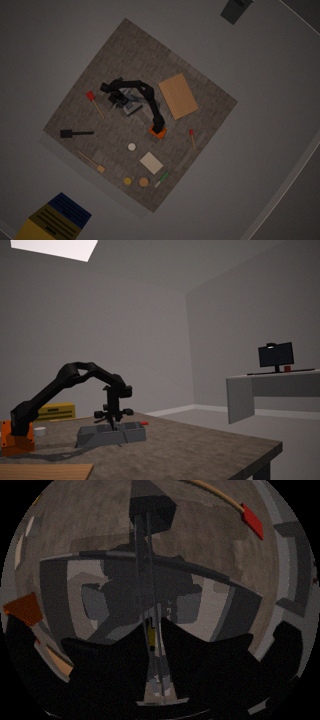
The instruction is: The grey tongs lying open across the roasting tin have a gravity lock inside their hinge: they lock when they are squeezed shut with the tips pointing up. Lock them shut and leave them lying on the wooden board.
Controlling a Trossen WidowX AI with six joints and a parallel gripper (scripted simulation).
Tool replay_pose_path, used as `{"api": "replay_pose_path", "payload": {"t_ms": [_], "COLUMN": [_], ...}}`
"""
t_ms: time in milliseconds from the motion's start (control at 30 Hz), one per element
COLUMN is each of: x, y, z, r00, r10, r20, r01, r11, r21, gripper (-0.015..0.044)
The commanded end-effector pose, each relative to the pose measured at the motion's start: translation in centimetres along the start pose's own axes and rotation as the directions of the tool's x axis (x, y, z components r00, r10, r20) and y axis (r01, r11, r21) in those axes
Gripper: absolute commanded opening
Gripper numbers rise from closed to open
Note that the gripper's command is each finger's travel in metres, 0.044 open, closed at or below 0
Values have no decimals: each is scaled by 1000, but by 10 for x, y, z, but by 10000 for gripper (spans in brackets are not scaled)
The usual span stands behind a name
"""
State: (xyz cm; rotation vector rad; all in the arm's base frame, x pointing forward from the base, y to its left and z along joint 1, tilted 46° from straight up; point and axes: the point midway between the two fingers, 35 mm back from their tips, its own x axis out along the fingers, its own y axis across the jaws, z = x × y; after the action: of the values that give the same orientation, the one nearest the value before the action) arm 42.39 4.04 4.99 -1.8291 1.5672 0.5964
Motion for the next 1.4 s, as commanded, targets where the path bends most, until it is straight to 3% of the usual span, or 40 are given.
{"api": "replay_pose_path", "payload": {"t_ms": [0, 200, 700, 1367], "x": [-28, -92, -89, -90], "y": [-3, 1, 1, 26], "z": [3, 2, -8, -130], "r00": [1000, 1000, 1000, 1000], "r10": [-14, -14, -10, -7], "r20": [9, 5, 1, 22], "r01": [14, 14, 10, 11], "r11": [1000, 1000, 1000, 977], "r21": [3, 0, -19, -212], "gripper": [-150, -150, -150, -150]}}
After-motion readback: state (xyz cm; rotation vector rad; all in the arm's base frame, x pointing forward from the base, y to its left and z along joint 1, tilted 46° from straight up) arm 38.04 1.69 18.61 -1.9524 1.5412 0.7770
